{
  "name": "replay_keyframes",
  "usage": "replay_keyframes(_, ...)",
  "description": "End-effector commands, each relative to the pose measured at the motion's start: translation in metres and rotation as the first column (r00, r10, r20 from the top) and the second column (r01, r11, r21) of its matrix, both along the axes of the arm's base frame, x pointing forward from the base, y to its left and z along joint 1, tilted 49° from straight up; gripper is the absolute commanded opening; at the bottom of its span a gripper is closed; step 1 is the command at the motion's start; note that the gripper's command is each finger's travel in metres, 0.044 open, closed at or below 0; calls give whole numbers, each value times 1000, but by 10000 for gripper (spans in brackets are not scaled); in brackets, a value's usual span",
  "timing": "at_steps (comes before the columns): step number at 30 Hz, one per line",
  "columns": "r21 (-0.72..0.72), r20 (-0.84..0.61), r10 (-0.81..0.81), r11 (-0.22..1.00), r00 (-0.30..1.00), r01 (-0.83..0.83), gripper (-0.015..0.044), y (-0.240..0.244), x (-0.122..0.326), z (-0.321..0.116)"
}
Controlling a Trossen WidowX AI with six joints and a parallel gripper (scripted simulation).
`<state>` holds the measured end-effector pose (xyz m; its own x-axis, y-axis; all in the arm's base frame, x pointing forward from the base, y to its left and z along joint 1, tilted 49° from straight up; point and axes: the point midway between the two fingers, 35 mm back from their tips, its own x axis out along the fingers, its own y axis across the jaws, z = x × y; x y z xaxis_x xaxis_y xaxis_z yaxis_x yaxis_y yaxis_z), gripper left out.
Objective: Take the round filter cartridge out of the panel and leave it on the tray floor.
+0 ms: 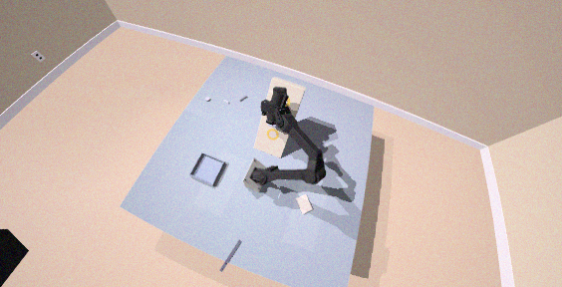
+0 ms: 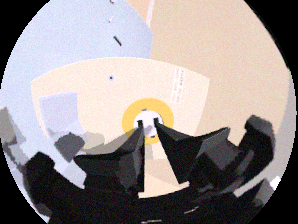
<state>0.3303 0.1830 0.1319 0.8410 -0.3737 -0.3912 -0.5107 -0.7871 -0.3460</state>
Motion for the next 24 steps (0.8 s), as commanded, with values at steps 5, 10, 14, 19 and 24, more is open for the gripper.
replay_keyframes(5, 0, -4, 4, 1000, 1000, -4, 88, 0, 2, -1)
replay_keyframes(10, 0, -4, 4, 1000, 1000, -4, 88, -1, 3, -1)
replay_keyframes(14, 0, -4, 4, 1000, 1000, -4, 88, -1, 3, -2)
replay_keyframes(19, 0, -4, 4, 1000, 1000, -4, 88, -1, 2, -2)
replay_keyframes(24, 0, -4, 4, 1000, 1000, -4, 88, -2, 5, -3)
